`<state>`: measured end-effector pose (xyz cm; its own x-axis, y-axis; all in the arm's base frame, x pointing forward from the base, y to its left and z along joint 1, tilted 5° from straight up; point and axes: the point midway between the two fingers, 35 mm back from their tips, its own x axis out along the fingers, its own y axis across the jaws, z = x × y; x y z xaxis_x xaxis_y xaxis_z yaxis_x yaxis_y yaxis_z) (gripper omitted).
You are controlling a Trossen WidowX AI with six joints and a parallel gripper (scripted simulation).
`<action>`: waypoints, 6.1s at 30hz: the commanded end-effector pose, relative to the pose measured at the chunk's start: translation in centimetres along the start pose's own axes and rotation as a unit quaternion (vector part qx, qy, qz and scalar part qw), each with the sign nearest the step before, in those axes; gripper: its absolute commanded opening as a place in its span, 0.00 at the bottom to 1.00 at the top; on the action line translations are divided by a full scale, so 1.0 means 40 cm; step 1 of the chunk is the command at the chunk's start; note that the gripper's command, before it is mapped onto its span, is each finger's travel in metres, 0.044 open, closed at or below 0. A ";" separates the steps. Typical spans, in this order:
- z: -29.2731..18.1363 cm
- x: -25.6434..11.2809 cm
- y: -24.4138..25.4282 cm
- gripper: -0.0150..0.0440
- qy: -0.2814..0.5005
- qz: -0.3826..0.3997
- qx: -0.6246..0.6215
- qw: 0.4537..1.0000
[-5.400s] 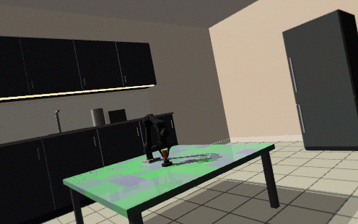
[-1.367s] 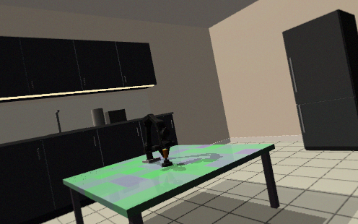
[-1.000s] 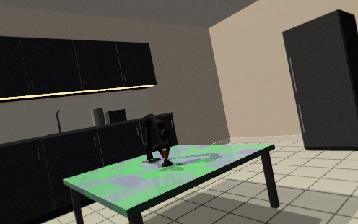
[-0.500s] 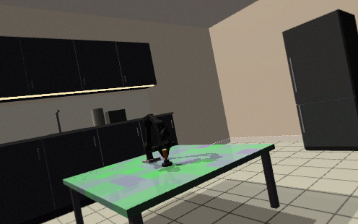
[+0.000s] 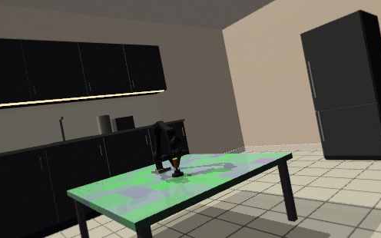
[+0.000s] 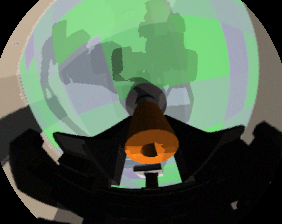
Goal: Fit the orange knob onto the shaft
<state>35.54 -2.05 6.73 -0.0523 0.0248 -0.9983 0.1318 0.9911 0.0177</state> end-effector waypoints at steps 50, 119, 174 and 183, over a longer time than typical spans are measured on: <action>0.007 -0.002 0.000 0.25 -0.003 0.000 0.158 0.987; 0.001 0.010 -0.001 0.25 -0.003 0.000 0.260 0.966; 0.000 -0.001 -0.002 0.25 -0.003 0.000 0.360 0.933; 0.004 -0.006 -0.002 0.25 -0.003 0.001 0.455 0.890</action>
<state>35.41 -2.09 6.77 -0.0525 0.0249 -0.9983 0.8375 0.5456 -0.0304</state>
